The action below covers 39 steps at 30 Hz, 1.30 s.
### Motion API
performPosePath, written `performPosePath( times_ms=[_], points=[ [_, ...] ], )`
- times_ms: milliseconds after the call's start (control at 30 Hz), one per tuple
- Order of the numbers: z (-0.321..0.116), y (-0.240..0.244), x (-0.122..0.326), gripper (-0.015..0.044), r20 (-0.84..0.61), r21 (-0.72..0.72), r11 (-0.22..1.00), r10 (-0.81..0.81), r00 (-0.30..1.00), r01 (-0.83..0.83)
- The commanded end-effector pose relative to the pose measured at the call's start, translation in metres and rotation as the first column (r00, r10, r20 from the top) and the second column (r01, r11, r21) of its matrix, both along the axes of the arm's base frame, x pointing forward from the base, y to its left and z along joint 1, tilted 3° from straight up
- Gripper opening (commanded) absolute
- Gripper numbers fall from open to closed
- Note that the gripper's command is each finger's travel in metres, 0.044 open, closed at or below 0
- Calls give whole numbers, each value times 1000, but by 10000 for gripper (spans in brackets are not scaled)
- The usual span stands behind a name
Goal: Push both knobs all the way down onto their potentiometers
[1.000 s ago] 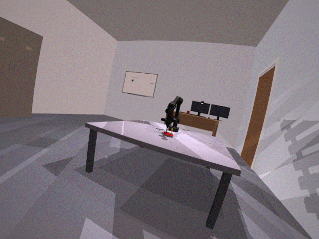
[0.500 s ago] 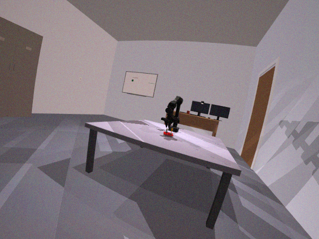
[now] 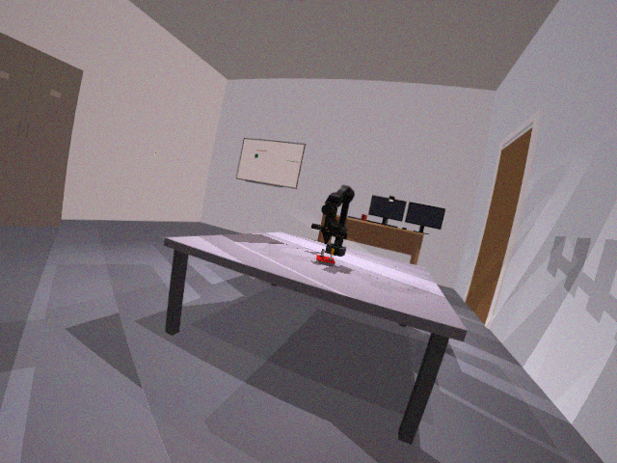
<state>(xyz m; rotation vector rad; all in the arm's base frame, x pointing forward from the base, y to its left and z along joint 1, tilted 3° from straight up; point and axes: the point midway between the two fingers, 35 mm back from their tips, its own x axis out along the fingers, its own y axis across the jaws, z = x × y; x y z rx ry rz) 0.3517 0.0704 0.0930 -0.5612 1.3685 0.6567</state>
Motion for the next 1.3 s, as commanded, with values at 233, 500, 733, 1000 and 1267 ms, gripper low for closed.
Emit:
performPosePath(
  times_ms=[233,500,733,1000,1267],
  points=[
    [7,8,4,0,-46,21,924,-381,923,382],
    [11,14,6,0,-80,21,784,-617,783,620],
    [15,19,8,0,-109,13,613,-785,610,790],
    [19,24,10,0,-136,-4,374,-919,370,928],
    [22,30,11,0,-156,-27,106,-983,101,994]
  ],
)
